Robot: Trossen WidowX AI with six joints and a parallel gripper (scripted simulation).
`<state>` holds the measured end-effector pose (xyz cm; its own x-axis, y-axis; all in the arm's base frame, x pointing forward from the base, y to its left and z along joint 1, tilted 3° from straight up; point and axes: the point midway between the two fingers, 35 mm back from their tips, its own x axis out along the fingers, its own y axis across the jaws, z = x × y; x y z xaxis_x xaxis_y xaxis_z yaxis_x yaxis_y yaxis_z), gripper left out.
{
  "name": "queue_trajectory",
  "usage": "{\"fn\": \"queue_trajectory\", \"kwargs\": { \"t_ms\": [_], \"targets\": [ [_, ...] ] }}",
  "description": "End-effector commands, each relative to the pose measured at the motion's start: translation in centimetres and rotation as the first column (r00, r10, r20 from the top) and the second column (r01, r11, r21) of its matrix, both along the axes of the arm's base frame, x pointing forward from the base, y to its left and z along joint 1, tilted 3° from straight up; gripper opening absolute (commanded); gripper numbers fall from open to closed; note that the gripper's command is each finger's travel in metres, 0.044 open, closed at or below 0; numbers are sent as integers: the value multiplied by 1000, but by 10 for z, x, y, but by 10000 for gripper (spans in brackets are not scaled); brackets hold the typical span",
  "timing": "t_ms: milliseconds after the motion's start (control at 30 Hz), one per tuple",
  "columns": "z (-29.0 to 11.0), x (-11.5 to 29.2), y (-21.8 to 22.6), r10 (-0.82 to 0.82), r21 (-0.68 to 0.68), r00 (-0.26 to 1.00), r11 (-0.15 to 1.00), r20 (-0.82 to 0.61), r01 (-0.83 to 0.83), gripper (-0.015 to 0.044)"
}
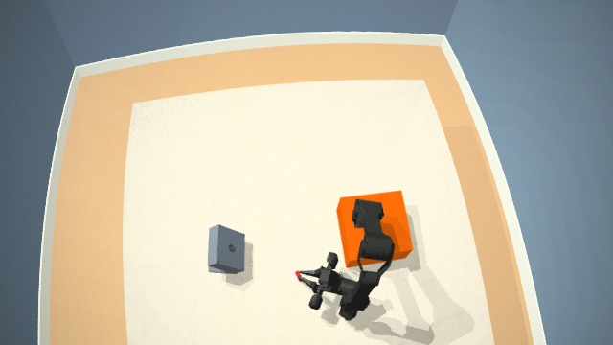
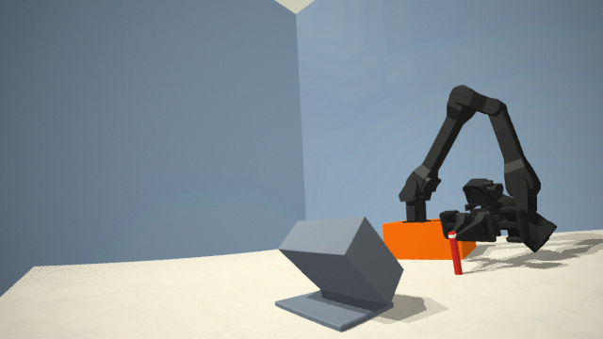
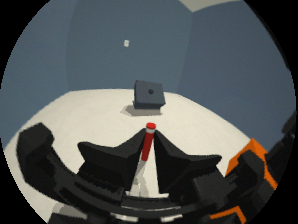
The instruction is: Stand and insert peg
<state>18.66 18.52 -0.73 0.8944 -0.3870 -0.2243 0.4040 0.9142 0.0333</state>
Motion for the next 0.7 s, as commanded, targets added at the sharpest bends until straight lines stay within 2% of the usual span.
{"fn": "queue_trajectory", "kwargs": {
  "t_ms": [0, 667],
  "targets": [
    [-2, -1, 0, 0, 0, 1000, 1000, 0, 0, 49],
    [-3, -4, 2, 6, -14, 1000, 1000, 6, -6, 49]
  ]
}}
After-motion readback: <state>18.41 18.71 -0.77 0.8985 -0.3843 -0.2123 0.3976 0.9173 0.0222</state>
